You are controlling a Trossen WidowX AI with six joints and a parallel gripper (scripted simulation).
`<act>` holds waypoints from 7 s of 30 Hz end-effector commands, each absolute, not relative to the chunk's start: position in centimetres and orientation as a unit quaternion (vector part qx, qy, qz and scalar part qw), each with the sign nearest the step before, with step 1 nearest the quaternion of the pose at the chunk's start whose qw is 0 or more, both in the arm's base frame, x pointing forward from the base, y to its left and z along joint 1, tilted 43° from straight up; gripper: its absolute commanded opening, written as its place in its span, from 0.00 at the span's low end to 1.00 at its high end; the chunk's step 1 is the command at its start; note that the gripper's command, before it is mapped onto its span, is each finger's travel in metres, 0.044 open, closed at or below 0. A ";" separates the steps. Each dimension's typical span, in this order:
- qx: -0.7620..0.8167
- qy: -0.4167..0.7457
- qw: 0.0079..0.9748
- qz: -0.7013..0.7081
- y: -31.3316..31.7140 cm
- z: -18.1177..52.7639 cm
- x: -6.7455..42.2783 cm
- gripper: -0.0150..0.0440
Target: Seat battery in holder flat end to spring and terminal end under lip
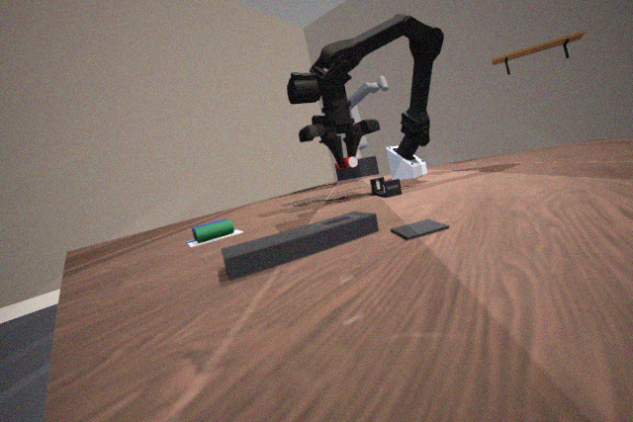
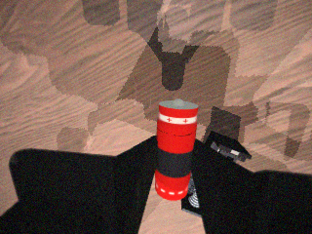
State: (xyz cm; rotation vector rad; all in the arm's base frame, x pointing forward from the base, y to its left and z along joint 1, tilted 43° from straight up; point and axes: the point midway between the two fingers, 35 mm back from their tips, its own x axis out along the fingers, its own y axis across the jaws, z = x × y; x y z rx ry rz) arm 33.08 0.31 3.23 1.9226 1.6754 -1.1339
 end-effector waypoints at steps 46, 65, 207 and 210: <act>0.590 0.511 0.162 -0.604 8.8 5.0 30.6 0.39; 0.548 0.500 0.193 -0.643 9.7 4.7 30.9 0.39; 0.702 0.525 0.061 -0.477 10.0 3.1 30.1 0.39; 0.702 0.525 0.061 -0.477 10.0 3.1 30.1 0.39</act>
